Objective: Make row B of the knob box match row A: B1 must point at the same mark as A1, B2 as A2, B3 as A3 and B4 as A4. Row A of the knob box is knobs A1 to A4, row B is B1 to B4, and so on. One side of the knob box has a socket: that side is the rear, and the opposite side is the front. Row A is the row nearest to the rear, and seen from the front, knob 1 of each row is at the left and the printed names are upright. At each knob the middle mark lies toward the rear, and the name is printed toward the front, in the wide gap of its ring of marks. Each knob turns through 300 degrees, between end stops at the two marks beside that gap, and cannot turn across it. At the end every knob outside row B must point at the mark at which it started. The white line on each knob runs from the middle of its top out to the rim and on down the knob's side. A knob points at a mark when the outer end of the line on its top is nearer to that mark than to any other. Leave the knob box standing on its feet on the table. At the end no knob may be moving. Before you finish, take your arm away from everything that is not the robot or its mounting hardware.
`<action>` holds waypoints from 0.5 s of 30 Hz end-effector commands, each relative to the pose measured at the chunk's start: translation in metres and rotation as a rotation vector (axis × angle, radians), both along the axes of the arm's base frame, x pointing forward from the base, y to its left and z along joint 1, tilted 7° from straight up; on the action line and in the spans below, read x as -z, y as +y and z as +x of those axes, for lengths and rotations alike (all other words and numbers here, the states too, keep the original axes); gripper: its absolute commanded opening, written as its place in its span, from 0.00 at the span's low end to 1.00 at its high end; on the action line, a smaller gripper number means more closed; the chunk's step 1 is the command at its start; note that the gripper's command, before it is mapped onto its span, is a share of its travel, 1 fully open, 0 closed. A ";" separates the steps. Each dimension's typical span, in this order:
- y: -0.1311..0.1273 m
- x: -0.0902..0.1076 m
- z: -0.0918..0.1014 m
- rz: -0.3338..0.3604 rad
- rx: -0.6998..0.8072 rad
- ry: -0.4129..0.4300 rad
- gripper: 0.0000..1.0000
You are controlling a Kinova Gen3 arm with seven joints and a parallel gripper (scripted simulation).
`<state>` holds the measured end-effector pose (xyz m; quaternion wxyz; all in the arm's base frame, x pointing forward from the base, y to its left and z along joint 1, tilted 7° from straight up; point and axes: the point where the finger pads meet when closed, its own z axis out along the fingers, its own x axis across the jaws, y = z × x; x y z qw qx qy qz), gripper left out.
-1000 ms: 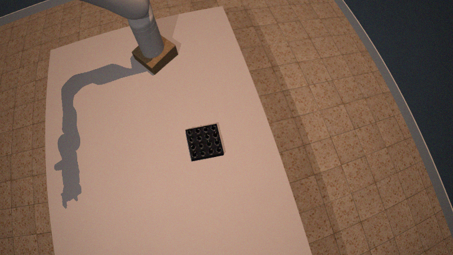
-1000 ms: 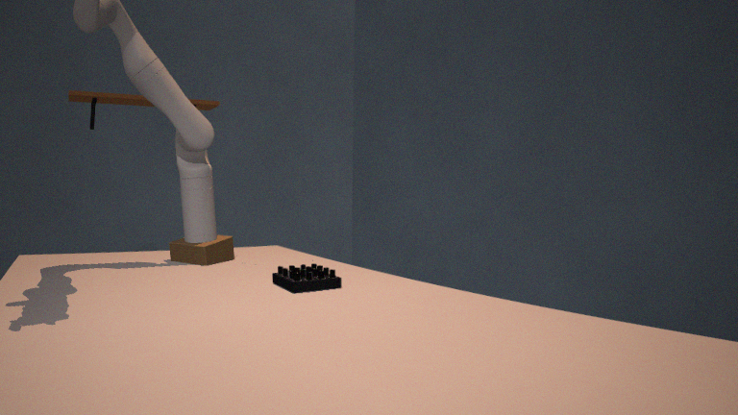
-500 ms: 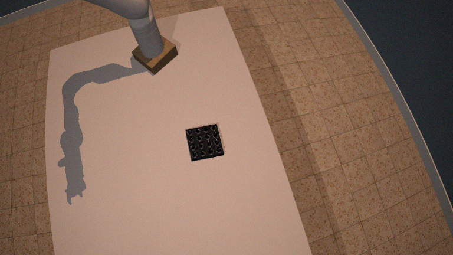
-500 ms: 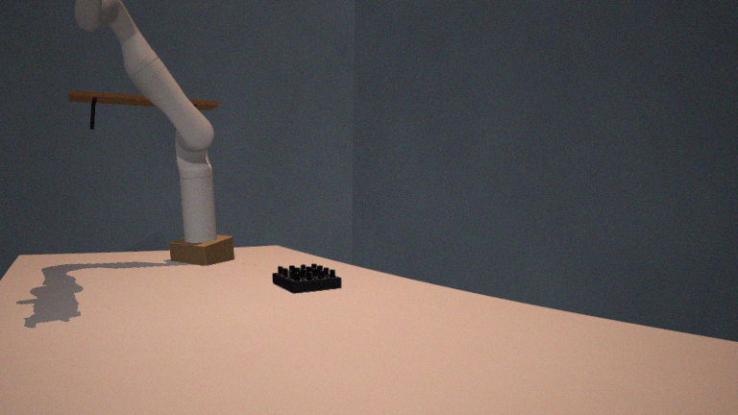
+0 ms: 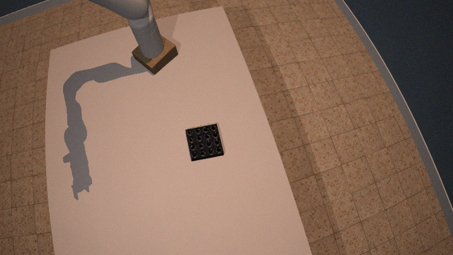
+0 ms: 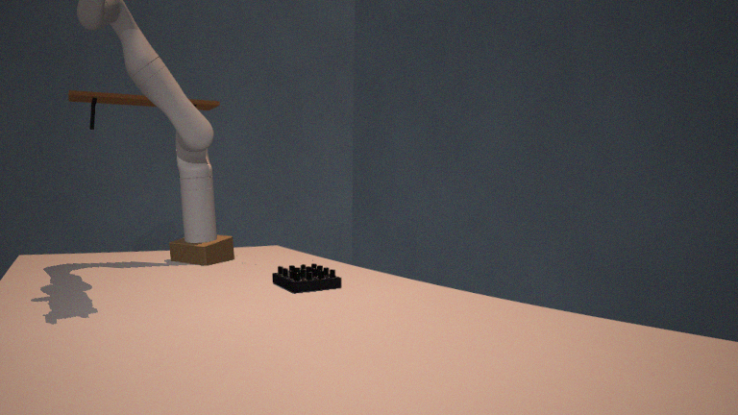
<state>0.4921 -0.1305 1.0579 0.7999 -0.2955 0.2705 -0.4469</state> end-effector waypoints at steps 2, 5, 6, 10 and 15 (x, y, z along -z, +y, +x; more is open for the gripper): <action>-0.002 0.000 0.000 0.002 -0.002 0.005 1.00; -0.002 0.000 0.000 0.002 -0.002 0.005 1.00; -0.002 0.000 0.000 0.002 -0.002 0.005 1.00; 0.032 -0.002 -0.013 -0.033 -0.020 0.018 1.00; 0.031 -0.004 -0.014 -0.029 -0.021 0.014 1.00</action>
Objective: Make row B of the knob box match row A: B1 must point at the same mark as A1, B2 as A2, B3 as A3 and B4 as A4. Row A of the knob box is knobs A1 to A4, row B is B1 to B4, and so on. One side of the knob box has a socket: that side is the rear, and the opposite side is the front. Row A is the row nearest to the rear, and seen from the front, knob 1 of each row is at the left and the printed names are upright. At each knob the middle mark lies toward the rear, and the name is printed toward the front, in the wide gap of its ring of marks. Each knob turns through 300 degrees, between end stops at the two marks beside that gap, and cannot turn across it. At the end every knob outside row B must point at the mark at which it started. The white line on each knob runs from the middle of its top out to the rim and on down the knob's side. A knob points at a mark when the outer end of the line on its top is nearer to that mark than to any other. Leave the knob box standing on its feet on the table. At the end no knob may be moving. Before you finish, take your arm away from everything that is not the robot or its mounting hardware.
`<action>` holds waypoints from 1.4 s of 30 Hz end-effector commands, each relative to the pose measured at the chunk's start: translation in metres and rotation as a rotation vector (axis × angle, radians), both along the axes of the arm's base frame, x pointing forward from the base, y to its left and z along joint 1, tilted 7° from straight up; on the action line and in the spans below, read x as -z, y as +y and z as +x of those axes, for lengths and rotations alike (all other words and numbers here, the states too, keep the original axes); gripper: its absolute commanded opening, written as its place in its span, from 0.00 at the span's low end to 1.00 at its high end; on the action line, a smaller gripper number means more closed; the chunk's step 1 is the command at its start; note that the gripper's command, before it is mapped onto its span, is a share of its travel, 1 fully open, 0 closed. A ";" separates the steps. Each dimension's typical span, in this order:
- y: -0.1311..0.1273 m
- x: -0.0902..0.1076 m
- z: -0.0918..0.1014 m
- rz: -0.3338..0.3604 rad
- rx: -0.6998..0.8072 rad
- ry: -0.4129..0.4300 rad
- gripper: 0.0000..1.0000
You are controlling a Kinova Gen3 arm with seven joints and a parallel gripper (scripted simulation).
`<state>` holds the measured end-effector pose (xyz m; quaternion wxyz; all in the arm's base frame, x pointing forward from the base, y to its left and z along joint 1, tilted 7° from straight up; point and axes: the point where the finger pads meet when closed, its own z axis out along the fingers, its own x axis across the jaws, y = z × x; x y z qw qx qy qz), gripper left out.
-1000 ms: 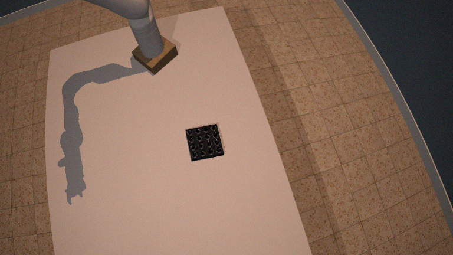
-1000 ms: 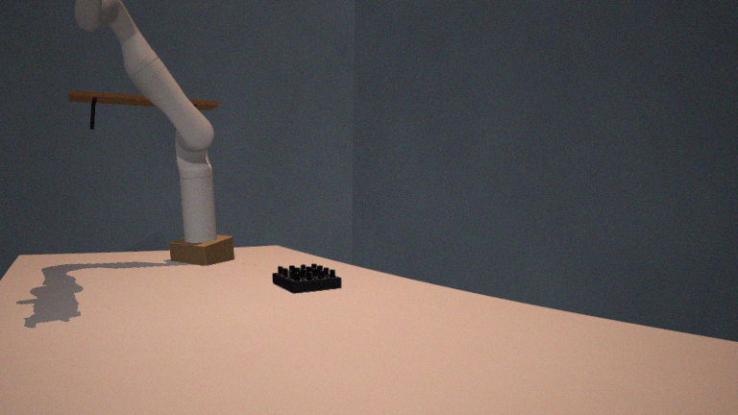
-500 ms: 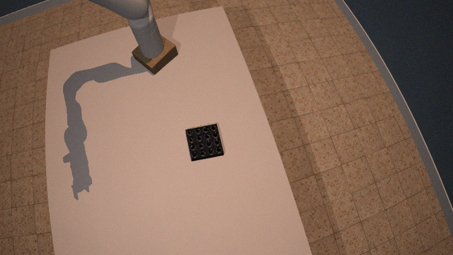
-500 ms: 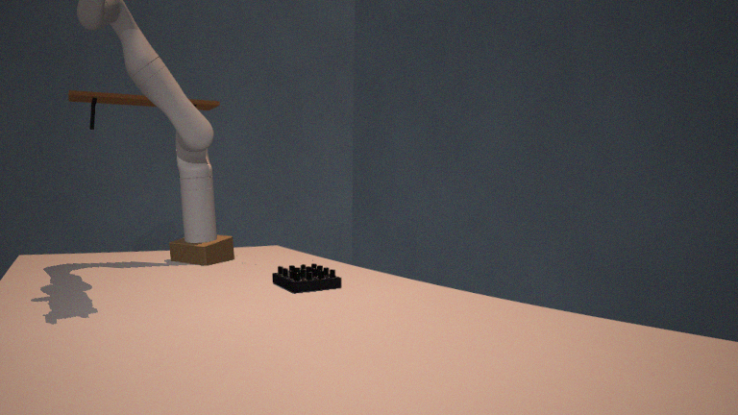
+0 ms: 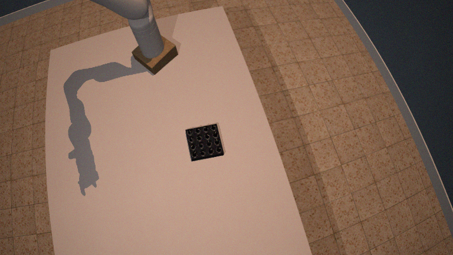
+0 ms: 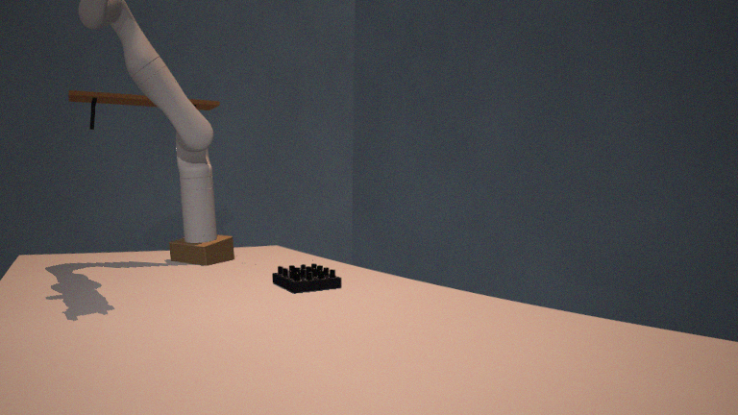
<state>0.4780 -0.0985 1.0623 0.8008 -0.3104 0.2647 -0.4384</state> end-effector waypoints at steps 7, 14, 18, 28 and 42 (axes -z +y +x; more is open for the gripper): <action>-0.001 0.000 0.000 -0.005 0.005 0.006 1.00; 0.037 0.001 -0.012 -0.048 -0.009 0.023 1.00; 0.037 0.001 -0.012 -0.048 -0.009 0.023 1.00; 0.072 0.003 -0.021 -0.083 -0.025 0.041 1.00; 0.068 0.000 -0.022 -0.079 -0.022 0.030 1.00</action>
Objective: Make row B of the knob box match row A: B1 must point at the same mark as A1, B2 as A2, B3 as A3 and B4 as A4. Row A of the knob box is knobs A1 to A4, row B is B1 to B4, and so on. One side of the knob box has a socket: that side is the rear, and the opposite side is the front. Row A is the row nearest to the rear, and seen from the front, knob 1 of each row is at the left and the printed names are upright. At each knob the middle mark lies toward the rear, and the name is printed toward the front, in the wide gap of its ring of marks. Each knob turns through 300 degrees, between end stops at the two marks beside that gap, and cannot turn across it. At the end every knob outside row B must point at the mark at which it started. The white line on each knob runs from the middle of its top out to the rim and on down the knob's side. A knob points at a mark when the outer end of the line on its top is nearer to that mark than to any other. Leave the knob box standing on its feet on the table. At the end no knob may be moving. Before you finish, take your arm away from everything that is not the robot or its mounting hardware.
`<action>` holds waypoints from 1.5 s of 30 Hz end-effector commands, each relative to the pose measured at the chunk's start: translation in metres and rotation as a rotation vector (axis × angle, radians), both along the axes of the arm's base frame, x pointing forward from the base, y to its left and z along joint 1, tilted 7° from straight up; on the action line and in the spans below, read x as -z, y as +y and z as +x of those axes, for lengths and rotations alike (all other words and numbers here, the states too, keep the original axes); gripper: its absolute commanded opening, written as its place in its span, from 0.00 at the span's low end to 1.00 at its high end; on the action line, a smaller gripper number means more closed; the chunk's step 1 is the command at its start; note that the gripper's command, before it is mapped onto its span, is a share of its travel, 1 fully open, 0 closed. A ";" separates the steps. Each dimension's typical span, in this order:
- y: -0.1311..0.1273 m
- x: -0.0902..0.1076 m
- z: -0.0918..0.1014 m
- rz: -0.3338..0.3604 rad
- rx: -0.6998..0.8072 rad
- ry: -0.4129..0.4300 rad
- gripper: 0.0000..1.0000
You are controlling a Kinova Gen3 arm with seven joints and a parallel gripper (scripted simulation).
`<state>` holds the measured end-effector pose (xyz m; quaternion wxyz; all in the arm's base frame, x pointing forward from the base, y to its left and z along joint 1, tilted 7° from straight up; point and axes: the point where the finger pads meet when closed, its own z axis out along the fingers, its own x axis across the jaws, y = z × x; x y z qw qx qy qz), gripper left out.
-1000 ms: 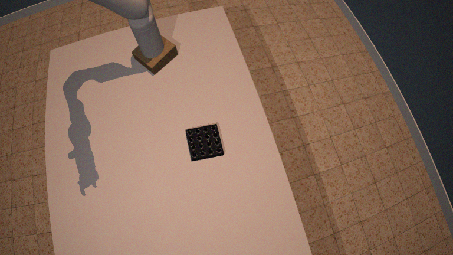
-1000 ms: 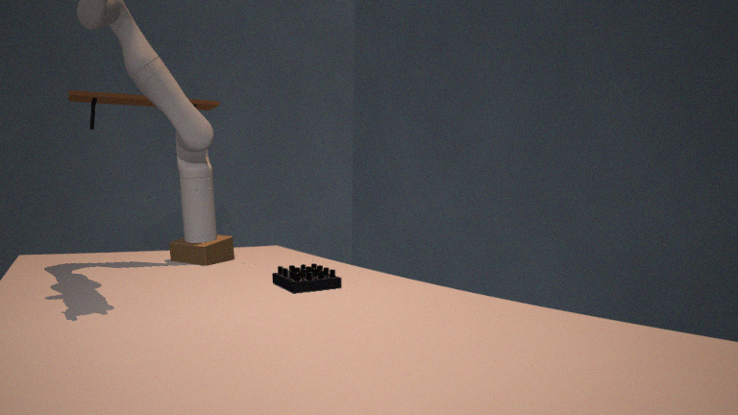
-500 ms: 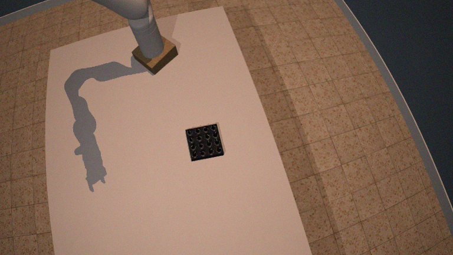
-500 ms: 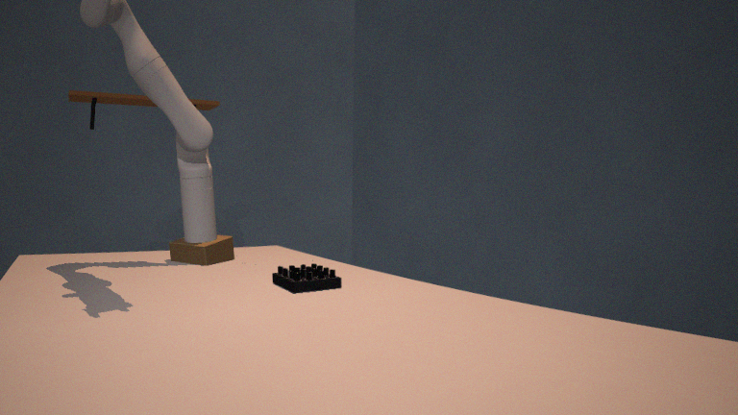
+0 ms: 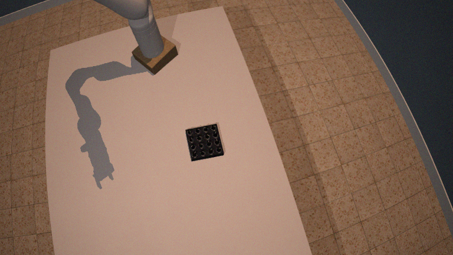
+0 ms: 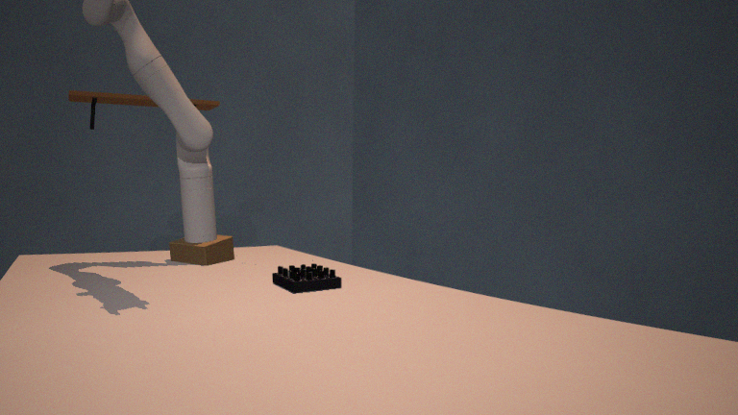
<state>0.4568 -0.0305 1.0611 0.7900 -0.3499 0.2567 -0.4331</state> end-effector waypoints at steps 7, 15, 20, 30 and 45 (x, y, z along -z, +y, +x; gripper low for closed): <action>0.040 0.005 -0.010 -0.044 -0.019 0.020 1.00; 0.036 0.005 -0.008 -0.042 -0.012 0.021 1.00; 0.073 0.016 -0.012 -0.081 -0.028 0.048 1.00; 0.108 0.027 -0.016 -0.119 -0.041 0.076 1.00; 0.140 0.044 -0.014 -0.156 -0.046 0.112 1.00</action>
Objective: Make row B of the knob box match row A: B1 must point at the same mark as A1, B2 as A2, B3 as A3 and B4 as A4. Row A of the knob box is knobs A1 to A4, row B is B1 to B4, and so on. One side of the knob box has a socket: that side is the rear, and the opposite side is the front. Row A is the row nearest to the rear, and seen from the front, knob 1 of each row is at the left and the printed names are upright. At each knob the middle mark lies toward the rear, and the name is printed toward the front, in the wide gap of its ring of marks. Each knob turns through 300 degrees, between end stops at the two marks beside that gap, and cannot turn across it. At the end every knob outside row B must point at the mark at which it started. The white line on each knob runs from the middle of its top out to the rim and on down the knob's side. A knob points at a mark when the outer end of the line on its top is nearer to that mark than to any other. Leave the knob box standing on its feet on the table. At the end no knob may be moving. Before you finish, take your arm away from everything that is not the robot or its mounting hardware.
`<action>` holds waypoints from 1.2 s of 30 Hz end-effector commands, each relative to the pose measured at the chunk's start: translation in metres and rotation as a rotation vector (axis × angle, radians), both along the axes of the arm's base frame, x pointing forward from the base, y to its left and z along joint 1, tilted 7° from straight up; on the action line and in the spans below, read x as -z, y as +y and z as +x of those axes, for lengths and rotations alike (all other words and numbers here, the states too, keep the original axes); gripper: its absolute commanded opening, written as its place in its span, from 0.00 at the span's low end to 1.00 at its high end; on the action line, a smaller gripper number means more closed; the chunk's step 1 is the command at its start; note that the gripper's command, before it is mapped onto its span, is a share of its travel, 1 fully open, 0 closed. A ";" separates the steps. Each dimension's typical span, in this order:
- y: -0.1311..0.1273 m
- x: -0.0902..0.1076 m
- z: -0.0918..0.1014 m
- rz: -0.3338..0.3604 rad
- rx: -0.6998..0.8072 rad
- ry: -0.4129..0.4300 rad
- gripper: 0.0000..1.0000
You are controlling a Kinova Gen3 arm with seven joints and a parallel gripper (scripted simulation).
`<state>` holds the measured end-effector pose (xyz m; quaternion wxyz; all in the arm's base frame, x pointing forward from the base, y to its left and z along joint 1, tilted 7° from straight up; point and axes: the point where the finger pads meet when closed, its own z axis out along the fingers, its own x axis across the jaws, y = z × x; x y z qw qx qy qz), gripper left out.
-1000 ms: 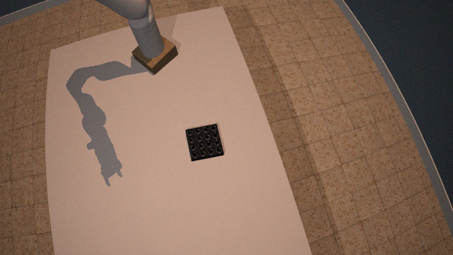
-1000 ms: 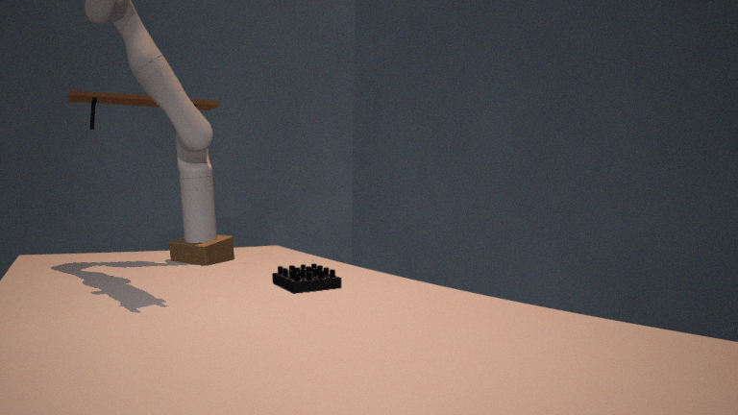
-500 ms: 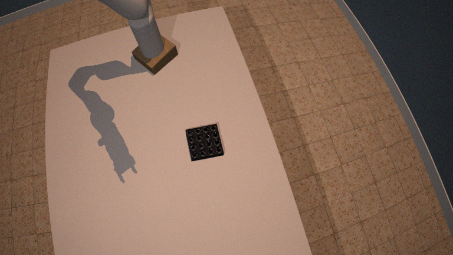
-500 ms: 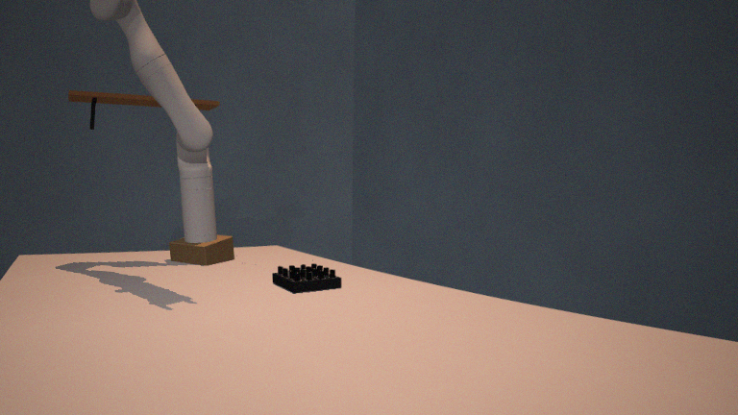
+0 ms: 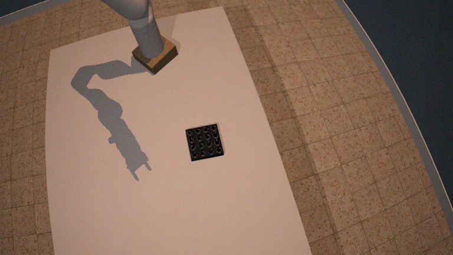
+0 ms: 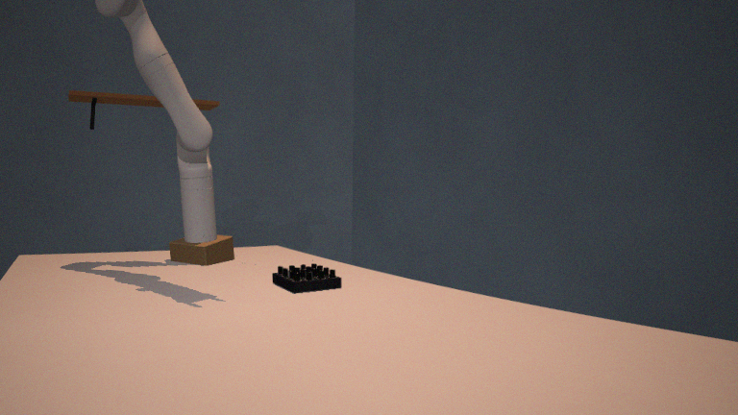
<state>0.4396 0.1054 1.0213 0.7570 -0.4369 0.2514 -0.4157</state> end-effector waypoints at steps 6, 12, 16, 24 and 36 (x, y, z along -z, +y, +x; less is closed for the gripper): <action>0.039 0.022 0.002 -0.039 -0.010 0.048 1.00; 0.038 0.020 0.001 -0.036 -0.009 0.046 1.00; 0.070 0.044 0.005 -0.077 -0.014 0.088 1.00; 0.099 0.068 0.011 -0.115 -0.016 0.130 1.00; 0.125 0.095 0.017 -0.152 -0.016 0.175 1.00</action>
